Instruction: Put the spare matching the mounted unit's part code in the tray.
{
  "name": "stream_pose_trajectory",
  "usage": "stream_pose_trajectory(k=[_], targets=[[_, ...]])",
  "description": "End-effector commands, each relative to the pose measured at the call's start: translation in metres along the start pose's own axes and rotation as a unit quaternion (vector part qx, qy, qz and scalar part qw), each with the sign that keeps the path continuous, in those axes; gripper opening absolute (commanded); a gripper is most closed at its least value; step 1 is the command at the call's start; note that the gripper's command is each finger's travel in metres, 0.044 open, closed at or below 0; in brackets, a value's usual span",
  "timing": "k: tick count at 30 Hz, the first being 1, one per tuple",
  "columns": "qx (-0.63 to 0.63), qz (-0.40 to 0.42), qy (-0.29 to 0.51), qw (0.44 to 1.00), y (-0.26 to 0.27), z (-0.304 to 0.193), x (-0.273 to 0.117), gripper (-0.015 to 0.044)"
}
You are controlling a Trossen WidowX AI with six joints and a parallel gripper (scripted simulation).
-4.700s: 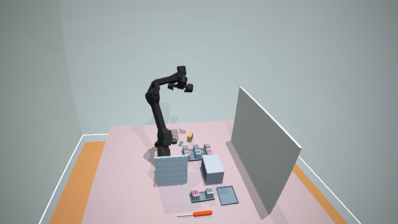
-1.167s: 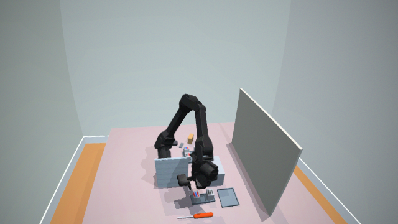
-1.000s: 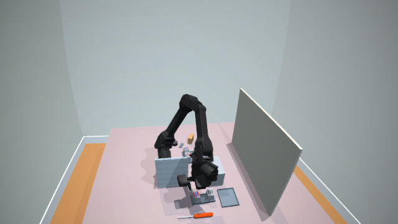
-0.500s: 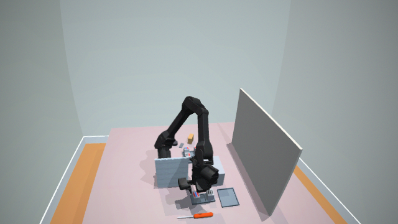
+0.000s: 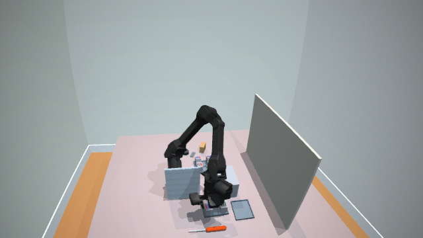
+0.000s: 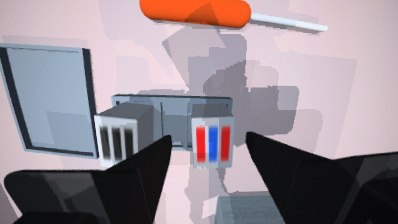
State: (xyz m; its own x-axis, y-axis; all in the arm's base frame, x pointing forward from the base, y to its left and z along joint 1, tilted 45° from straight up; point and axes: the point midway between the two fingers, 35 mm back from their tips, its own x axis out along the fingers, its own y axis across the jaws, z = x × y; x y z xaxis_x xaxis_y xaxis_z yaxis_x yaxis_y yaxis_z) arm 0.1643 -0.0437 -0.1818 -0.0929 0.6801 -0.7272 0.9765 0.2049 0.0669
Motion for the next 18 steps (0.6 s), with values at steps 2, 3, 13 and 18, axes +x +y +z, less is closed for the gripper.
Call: stream_pose_trajectory(k=[2,3,13,18], targets=[[0.003,-0.002,0.006,1.000,-0.002,-0.003,0.012,0.0300],[0.003,-0.002,0.006,1.000,-0.002,-0.003,0.014,0.0300],[0.003,-0.002,0.007,1.000,-0.004,-0.005,0.030,0.0300],[0.003,-0.002,0.008,1.000,-0.005,-0.005,0.036,0.0300]])
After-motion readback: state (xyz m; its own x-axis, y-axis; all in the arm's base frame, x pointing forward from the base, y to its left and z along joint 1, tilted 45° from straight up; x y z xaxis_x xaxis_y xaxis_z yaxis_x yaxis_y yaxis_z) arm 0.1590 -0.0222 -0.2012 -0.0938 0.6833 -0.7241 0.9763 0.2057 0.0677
